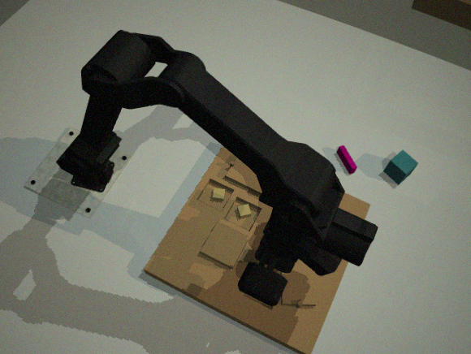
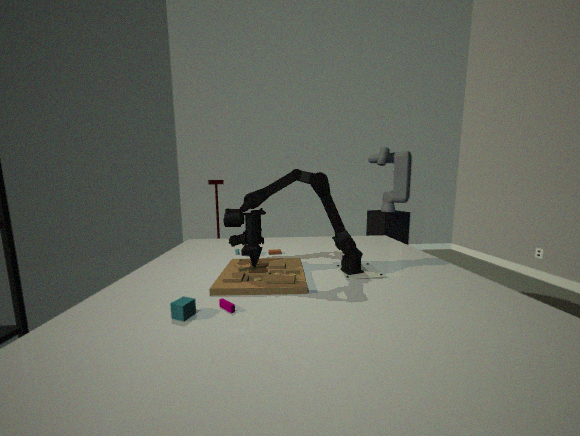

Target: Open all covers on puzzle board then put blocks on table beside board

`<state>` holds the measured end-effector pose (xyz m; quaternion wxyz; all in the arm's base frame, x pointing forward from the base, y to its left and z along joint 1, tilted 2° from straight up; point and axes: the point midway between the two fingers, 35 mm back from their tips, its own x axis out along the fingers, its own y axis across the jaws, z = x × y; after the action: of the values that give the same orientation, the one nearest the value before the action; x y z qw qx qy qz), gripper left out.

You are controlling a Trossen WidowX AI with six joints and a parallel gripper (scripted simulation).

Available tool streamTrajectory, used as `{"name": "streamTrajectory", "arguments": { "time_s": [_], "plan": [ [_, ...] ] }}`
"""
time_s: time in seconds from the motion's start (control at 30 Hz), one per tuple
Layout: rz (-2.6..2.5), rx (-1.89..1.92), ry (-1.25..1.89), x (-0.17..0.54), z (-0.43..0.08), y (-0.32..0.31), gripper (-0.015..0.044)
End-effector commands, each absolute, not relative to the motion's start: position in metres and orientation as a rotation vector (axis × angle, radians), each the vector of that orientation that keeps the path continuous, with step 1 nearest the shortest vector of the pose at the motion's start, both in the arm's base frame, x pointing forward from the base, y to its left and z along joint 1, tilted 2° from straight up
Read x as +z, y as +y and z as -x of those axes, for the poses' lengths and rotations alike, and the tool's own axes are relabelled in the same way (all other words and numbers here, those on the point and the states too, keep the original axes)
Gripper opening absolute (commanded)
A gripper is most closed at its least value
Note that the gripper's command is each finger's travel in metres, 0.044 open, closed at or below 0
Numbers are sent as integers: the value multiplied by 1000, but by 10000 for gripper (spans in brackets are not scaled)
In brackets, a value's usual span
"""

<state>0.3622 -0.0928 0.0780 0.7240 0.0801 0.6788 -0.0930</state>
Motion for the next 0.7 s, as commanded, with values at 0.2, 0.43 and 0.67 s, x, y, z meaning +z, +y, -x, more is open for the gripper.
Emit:
{"name": "streamTrajectory", "arguments": {
  "time_s": [0.2,0.43,0.67],
  "plan": [
    [-179,-208,1496,79,-374,-85,0],
    [-179,-208,1496,79,-379,-82,0],
    [-180,-208,1495,80,-388,-79,0]
  ]
}}
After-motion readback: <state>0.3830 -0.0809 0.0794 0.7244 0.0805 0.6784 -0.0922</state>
